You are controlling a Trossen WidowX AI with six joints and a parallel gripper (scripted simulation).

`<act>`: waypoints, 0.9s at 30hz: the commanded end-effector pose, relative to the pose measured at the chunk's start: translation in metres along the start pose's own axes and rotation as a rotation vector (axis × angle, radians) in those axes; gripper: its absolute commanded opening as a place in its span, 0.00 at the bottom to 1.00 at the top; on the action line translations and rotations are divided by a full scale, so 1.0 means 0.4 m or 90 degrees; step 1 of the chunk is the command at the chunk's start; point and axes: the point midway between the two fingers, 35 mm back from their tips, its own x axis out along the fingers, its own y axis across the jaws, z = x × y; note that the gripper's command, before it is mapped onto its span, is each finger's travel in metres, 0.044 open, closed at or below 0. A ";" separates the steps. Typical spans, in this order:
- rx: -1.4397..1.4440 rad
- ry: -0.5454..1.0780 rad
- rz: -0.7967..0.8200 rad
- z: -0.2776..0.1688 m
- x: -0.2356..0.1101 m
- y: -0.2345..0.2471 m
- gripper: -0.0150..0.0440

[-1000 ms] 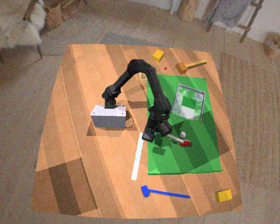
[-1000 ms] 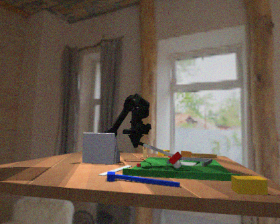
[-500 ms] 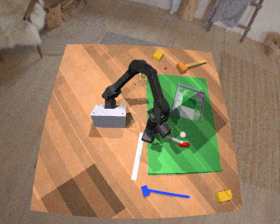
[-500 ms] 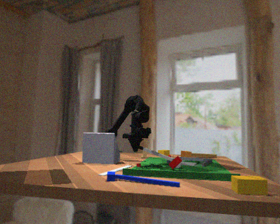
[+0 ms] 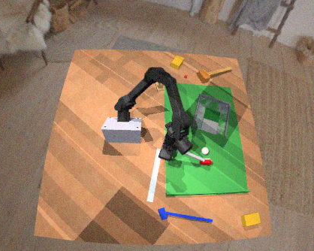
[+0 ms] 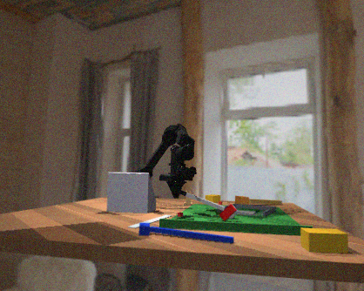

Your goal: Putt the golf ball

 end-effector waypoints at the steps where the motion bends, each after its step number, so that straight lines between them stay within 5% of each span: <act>1: 0.001 -0.005 0.001 0.002 -0.001 -0.027 0.25; 15: 0.007 -0.006 0.003 -0.001 0.006 -0.062 0.25; 27: 0.003 -0.007 0.007 0.003 0.007 0.271 0.25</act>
